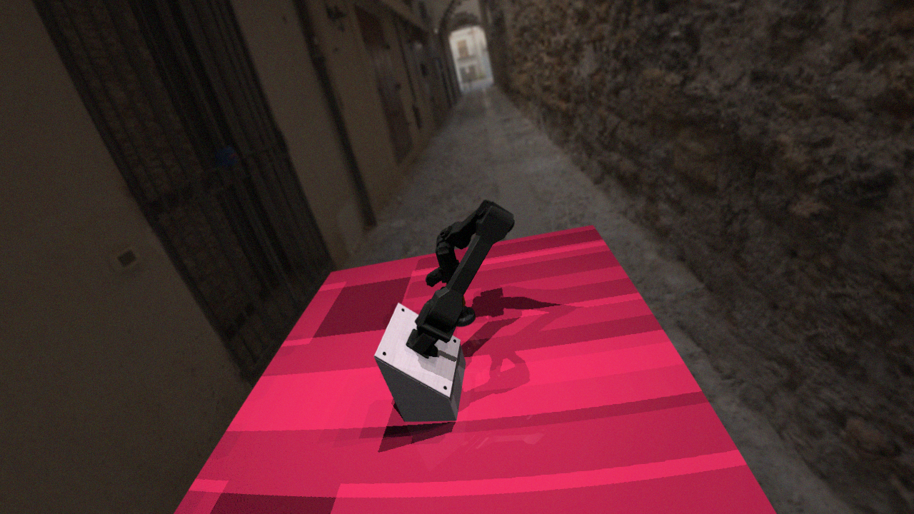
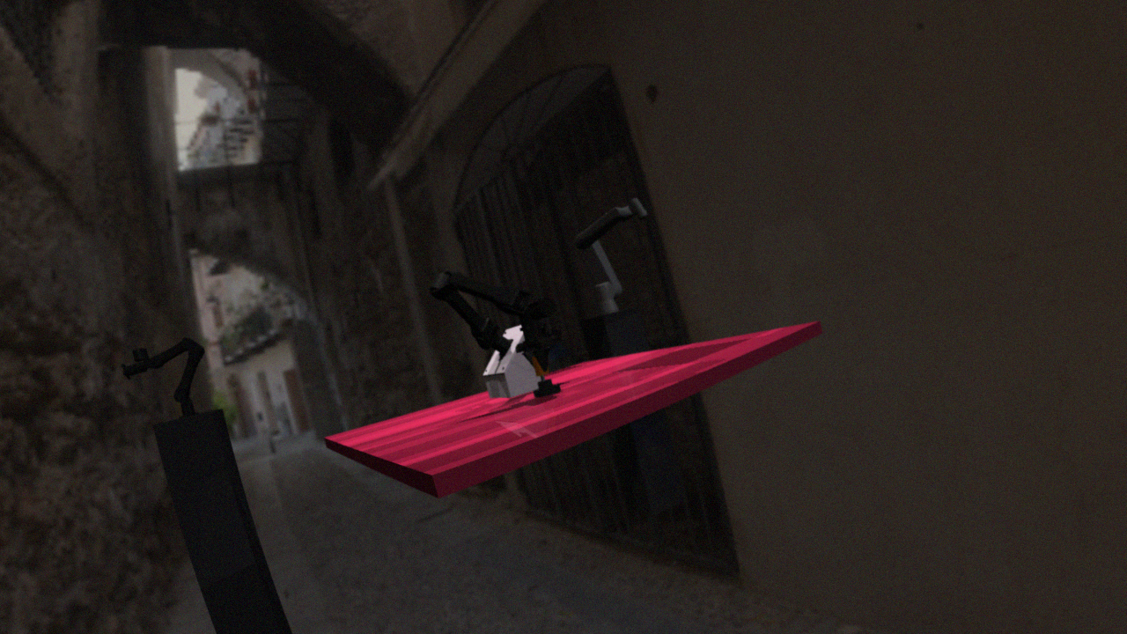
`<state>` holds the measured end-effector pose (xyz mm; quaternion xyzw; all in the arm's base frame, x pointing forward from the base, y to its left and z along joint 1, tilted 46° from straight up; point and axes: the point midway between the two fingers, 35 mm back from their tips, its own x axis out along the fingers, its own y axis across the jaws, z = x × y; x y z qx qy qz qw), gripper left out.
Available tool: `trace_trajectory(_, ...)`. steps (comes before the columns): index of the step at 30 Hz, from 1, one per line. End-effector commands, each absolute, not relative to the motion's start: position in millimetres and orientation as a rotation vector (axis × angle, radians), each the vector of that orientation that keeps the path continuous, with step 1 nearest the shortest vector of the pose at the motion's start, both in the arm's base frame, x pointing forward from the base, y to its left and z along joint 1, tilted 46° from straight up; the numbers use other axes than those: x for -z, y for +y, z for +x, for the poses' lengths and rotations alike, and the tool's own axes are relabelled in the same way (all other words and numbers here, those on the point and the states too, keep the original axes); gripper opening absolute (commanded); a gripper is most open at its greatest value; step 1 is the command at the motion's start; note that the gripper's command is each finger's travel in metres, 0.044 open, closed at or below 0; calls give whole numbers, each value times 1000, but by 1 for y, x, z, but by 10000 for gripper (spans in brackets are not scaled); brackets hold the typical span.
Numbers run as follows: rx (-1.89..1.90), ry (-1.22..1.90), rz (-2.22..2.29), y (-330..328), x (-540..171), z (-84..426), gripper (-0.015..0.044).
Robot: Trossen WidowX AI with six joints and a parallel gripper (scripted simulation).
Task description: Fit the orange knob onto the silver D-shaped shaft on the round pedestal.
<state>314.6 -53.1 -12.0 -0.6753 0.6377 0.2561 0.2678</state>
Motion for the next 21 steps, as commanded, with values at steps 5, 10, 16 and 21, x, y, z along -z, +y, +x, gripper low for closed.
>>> trace_trajectory(5, -1391, 1593, -2232, -51, 11, 316, 0)
trace_trajectory(10, -1784, 1444, -2405, -50, 11, 316, 0)
trace_trajectory(16, -2281, 1169, -2558, -50, 12, 315, 0)
trace_trajectory(21, -2493, 1018, -2598, -53, 14, 313, 0)
